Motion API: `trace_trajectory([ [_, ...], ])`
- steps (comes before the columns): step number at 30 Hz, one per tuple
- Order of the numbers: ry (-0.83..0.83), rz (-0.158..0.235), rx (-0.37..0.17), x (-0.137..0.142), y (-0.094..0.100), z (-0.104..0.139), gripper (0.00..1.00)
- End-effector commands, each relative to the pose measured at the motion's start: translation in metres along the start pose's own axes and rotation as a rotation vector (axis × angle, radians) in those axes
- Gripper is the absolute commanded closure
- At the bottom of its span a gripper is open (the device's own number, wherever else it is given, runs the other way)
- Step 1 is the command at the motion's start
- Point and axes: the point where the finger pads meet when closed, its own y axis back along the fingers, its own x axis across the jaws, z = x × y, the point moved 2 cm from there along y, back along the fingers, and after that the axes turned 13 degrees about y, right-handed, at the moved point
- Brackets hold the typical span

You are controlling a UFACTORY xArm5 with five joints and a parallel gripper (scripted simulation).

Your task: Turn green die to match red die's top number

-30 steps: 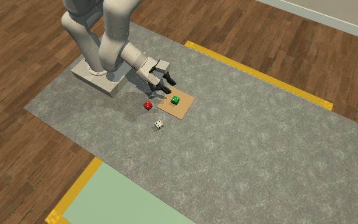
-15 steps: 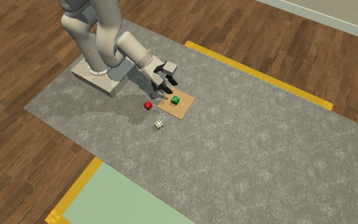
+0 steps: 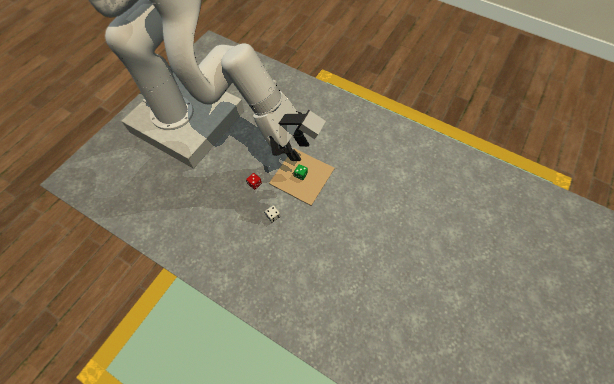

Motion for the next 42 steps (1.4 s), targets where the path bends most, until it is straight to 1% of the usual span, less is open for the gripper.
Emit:
trace_trajectory([
  [1,0.0,-0.034,-0.148,0.002,-0.005,-0.011,0.53],
  [2,0.0,-0.041,-0.182,0.003,-0.005,-0.013,0.53],
  [3,0.0,-0.043,-0.188,0.003,-0.005,-0.013,0.53],
  [4,0.0,-0.05,-0.222,0.004,-0.004,-0.016,0.53],
  [5,0.0,-0.051,-0.226,0.004,-0.004,-0.016,0.53],
  [6,0.0,-0.06,-0.265,0.005,-0.005,-0.019,0.53],
  [8,0.0,-0.068,-0.301,0.005,-0.006,-0.022,0.53],
  [9,0.0,-0.075,-0.329,0.006,-0.006,-0.024,0.53],
  [10,0.0,-0.076,-0.334,0.006,-0.006,-0.024,0.53],
  [12,0.001,-0.089,-0.391,0.007,-0.007,-0.028,0.53],
  [14,0.001,-0.099,-0.436,0.008,-0.008,-0.031,0.53],
  [16,0.001,-0.099,-0.436,0.008,-0.008,-0.031,0.53],
  [18,0.001,-0.106,-0.466,0.009,-0.008,-0.034,0.53],
  [20,0.001,-0.11,-0.483,0.009,-0.008,-0.035,0.53],
  [24,0.001,-0.112,-0.491,0.01,-0.008,-0.035,0.53],
  [25,0.001,-0.112,-0.491,0.01,-0.008,-0.035,0.0],
  [37,0.001,-0.112,-0.491,0.01,-0.008,-0.035,0.0],
  [42,0.001,-0.112,-0.491,0.01,-0.003,-0.038,0.0],
])
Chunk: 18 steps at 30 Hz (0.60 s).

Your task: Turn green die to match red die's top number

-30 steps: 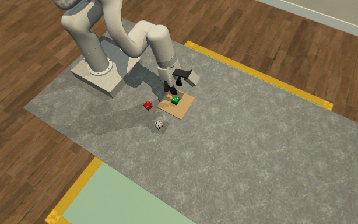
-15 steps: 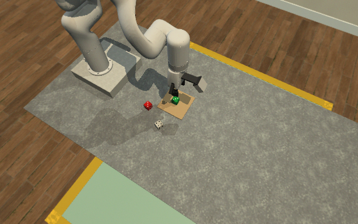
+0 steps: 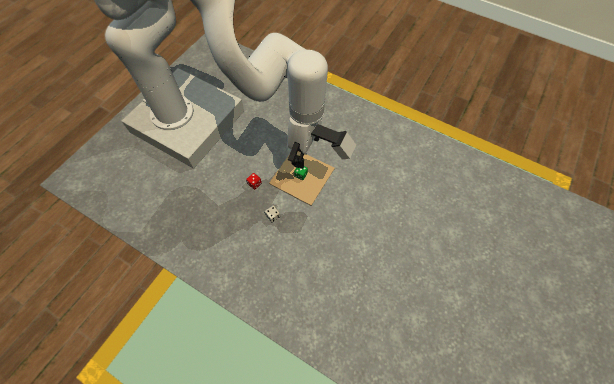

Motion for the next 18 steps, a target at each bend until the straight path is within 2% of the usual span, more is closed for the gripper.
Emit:
trace_trajectory([
  [1,0.0,0.001,0.004,0.0,0.007,-0.001,0.0],
  [6,0.0,0.001,0.004,0.0,0.022,-0.001,0.0],
  [8,0.0,0.001,0.004,0.0,0.022,-0.001,0.0],
  [18,0.0,0.001,0.004,0.0,0.053,-0.001,0.0],
])
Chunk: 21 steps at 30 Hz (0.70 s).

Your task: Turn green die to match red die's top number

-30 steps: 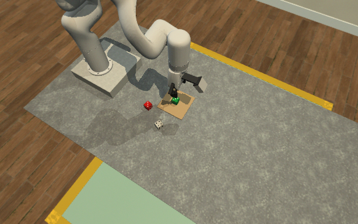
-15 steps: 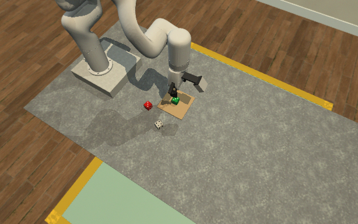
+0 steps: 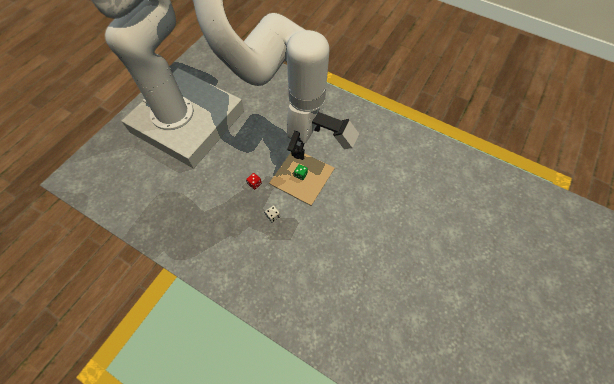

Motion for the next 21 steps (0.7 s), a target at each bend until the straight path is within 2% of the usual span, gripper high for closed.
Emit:
trace_trajectory([
  [1,0.0,0.001,0.002,0.0002,0.0139,-0.0007,0.0],
  [21,0.0,0.001,0.002,0.0002,0.0173,-0.0006,0.0],
])
